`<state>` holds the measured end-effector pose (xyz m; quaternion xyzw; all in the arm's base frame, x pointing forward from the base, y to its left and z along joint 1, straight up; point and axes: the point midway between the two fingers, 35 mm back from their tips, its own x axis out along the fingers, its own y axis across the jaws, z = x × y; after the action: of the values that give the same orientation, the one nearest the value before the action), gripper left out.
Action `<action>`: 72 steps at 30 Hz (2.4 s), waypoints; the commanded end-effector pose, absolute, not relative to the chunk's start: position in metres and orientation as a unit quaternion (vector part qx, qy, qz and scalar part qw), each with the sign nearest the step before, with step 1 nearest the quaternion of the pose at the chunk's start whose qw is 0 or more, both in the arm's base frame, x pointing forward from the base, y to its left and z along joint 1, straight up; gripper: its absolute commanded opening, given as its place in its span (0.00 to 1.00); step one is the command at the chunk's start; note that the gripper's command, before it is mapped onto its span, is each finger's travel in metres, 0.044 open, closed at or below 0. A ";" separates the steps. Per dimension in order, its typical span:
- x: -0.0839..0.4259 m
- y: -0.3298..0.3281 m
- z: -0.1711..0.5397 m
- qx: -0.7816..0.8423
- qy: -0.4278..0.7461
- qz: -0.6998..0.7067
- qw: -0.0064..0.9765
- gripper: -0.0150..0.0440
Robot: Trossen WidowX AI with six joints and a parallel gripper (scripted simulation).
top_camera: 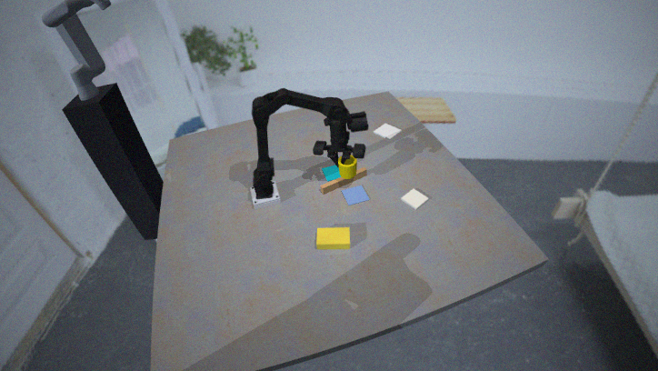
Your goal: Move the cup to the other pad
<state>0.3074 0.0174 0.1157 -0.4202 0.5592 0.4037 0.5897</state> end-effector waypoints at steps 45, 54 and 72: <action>0.263 0.112 0.114 -0.414 0.561 0.409 0.588 0.25; 0.263 0.114 0.107 -0.413 0.561 0.409 0.588 0.25; 0.265 0.115 0.082 -0.413 0.561 0.409 0.588 0.25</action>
<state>0.2668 0.1159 0.0902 -0.4148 0.5576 0.4097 0.5909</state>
